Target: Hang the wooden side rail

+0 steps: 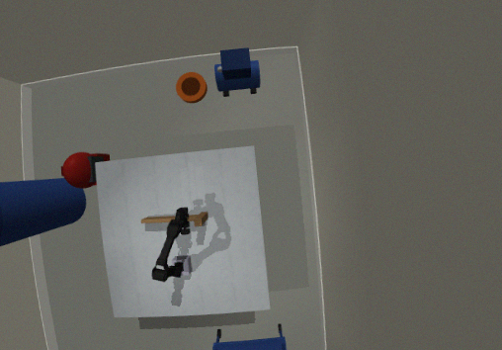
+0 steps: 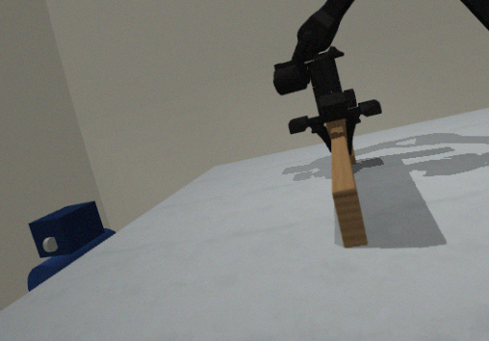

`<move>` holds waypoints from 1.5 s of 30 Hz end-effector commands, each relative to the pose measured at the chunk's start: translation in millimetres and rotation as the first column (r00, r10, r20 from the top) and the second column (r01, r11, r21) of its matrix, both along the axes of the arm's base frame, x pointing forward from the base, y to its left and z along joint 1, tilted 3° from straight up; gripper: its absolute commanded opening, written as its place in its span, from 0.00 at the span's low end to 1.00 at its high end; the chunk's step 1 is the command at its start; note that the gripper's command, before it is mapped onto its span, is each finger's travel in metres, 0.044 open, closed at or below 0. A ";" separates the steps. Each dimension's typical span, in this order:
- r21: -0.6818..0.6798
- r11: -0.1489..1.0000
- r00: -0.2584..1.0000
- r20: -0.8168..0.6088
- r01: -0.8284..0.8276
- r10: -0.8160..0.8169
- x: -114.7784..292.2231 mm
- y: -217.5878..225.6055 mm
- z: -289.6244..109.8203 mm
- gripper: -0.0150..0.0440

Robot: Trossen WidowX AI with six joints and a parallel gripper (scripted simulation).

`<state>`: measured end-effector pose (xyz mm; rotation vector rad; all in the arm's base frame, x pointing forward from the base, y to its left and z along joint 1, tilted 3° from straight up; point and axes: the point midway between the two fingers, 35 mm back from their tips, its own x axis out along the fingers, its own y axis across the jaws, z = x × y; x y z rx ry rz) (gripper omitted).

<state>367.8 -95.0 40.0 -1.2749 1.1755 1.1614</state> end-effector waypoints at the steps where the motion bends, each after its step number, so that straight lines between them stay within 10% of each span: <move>1: -0.004 1.000 1.000 0.005 0.000 0.000 0.2 -2.2 0.5 0.25; 45: -0.004 1.000 1.000 0.005 0.000 0.000 -0.8 -4.1 -3.4 0.25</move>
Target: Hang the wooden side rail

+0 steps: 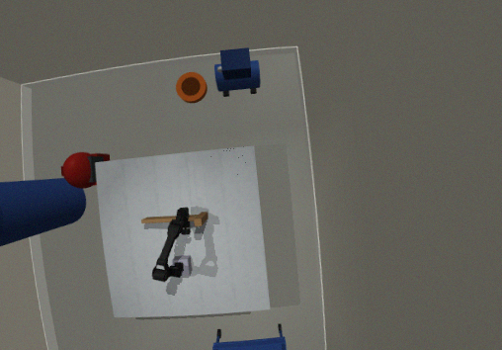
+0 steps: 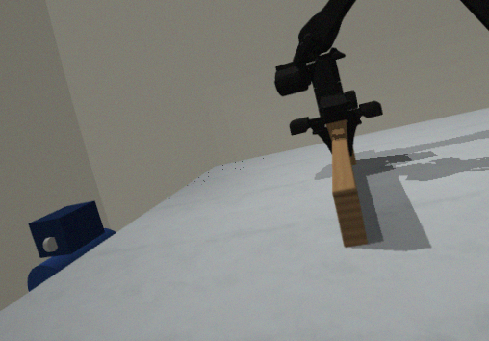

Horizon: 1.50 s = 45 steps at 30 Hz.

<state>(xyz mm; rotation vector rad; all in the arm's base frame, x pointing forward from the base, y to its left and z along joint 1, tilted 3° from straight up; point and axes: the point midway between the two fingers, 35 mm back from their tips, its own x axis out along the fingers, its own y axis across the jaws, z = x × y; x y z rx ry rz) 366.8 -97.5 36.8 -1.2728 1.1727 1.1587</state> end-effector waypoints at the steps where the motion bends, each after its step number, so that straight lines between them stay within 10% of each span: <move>1: -0.007 1.000 1.000 0.002 -0.002 0.002 0.3 -1.5 -0.3 0.25; 45: -0.007 1.000 1.000 0.002 -0.002 0.002 0.7 -1.8 -7.6 0.25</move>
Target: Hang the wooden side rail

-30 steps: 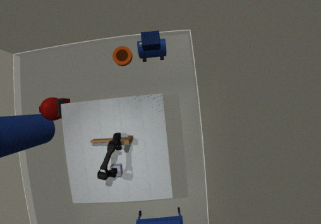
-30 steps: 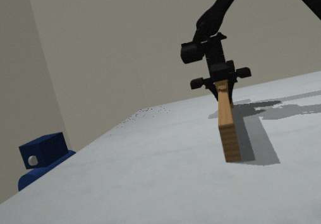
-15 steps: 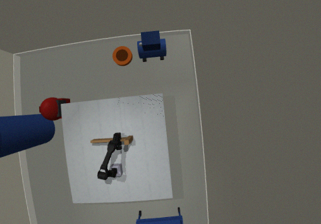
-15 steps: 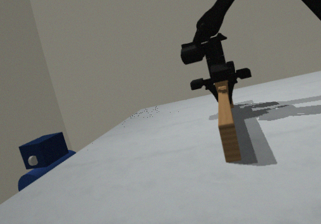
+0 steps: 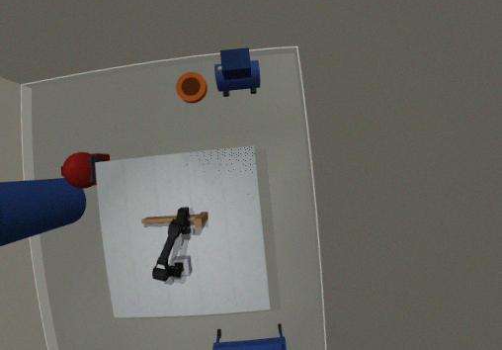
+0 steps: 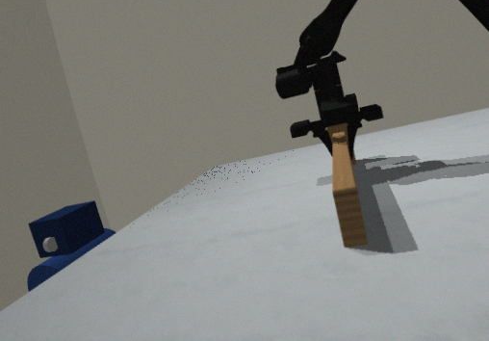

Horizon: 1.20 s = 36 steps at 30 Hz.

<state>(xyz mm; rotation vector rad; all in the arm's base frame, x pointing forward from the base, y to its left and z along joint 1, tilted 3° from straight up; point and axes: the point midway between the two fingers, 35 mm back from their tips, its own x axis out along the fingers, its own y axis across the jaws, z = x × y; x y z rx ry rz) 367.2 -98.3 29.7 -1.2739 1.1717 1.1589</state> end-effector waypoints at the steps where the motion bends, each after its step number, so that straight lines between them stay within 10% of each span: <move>1: -0.007 1.000 1.000 0.001 -0.001 0.001 0.3 -1.1 -0.8 0.25; 12: -0.007 1.000 1.000 0.001 -0.001 0.001 0.4 -1.1 -2.4 0.25; 29: -0.005 1.000 1.000 0.001 -0.001 0.001 -1.9 1.0 28.5 1.00; 36: -0.007 1.000 1.000 0.001 -0.001 0.001 -3.1 3.9 38.6 1.00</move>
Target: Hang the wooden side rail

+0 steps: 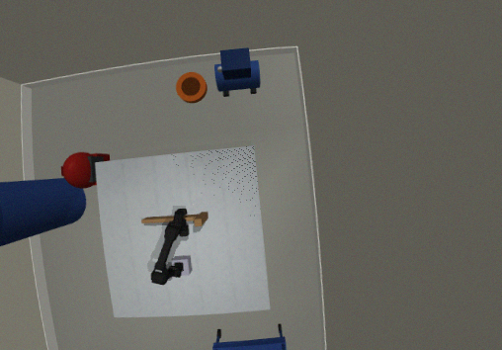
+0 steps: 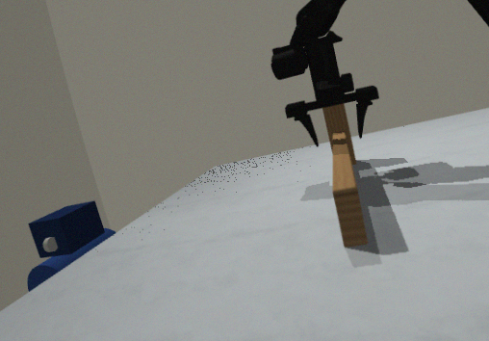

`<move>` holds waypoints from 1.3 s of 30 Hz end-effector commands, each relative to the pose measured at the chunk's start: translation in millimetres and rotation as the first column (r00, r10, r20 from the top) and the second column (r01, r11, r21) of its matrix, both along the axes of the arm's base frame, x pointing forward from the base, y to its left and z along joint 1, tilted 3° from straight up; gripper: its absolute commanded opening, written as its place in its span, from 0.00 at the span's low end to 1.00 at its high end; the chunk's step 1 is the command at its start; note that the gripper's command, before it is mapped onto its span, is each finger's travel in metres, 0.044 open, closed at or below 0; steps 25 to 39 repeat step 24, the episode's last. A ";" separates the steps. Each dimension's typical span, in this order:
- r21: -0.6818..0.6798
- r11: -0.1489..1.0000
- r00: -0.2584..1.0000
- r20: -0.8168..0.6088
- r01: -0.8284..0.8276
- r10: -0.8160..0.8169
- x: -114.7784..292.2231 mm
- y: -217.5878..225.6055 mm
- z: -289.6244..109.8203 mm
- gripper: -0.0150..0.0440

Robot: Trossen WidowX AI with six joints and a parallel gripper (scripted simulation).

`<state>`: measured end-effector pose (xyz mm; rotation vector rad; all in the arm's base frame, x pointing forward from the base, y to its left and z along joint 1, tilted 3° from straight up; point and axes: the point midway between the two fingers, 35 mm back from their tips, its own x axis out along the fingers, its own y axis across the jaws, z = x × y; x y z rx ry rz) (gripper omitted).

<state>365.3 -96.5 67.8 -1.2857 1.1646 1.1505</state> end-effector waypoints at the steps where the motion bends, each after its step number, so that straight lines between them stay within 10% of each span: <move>1: -0.001 1.000 1.000 -0.010 0.003 -0.003 -1.1 6.0 0.4 1.00; 39: 0.002 1.000 1.000 -0.004 -0.008 0.008 0.7 28.5 1.4 1.00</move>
